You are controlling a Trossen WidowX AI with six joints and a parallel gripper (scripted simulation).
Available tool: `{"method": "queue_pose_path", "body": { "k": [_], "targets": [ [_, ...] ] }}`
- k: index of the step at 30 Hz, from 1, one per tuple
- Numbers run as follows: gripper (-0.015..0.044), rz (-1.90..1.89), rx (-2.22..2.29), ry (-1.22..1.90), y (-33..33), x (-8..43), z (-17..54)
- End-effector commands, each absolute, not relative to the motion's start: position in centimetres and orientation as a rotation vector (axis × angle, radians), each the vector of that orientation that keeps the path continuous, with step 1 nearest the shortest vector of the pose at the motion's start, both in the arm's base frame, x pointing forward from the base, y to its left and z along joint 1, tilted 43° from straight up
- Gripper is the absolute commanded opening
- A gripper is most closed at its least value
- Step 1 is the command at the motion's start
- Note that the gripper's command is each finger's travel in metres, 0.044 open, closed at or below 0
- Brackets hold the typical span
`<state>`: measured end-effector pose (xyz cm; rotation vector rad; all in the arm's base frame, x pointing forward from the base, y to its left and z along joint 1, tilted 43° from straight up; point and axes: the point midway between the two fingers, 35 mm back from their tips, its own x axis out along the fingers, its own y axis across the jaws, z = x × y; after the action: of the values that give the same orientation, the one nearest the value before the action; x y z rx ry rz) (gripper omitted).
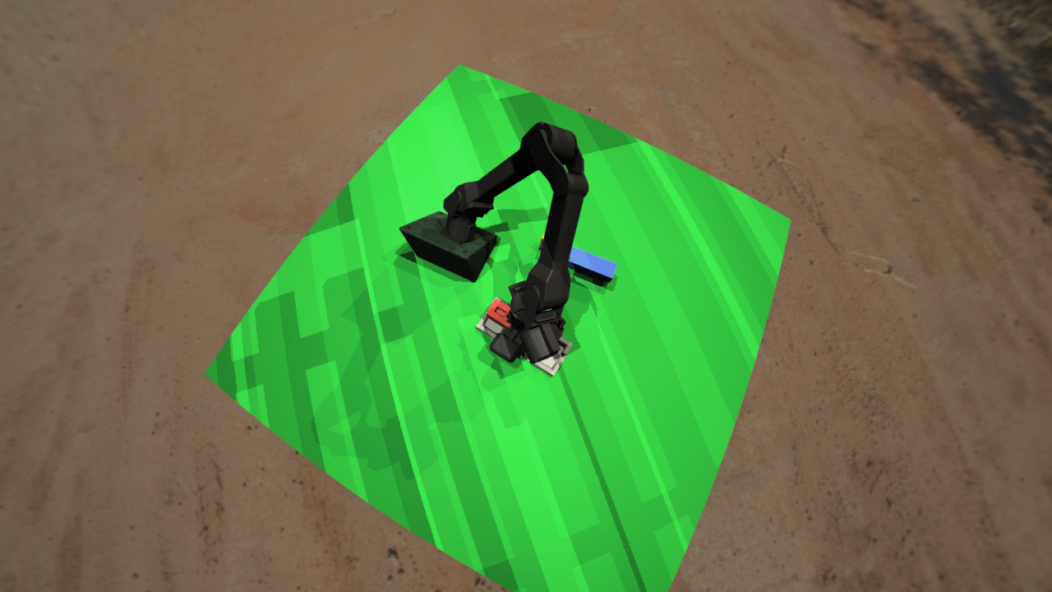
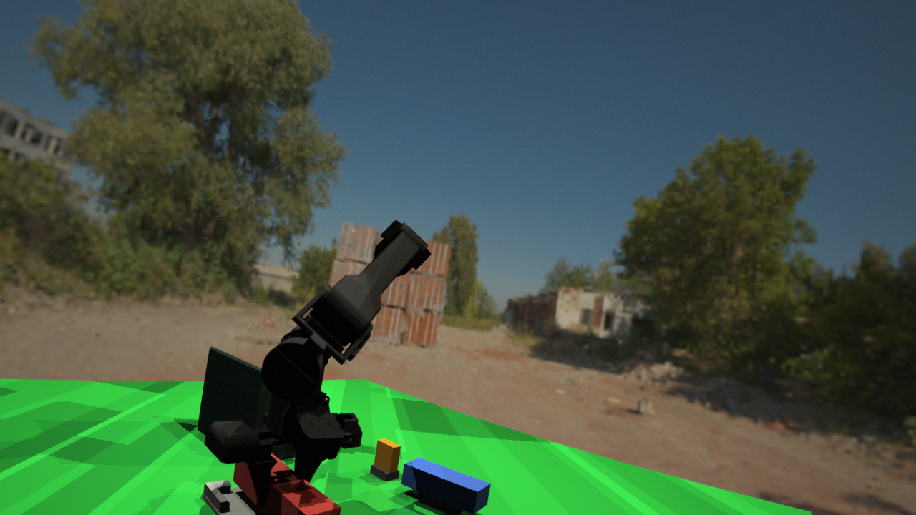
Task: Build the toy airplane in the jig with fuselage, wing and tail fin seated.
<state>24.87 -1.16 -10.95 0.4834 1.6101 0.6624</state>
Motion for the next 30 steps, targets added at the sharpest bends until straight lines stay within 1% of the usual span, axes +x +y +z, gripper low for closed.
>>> {"method": "queue_pose_path", "body": {
  "k": [1, 9, 10, 19, 26, 30],
  "targets": [
    [0.0214, 0.663, 0.482, 1.609, -1.2, 24.9, -10.9],
    [0.0424, 0.663, 0.482, 1.609, -1.2, 24.9, -10.9],
    [0.0440, 0.663, 0.482, 1.609, -1.2, 24.9, -10.9],
    [0.0440, 0.662, 0.482, 1.609, -1.4, 25.0, -10.7],
    [0.0440, 0.656, 0.488, 1.607, -8.1, 26.4, -3.3],
    [0.0440, 0.656, 0.489, 1.607, -8.4, 26.6, -3.1]
  ]
}}
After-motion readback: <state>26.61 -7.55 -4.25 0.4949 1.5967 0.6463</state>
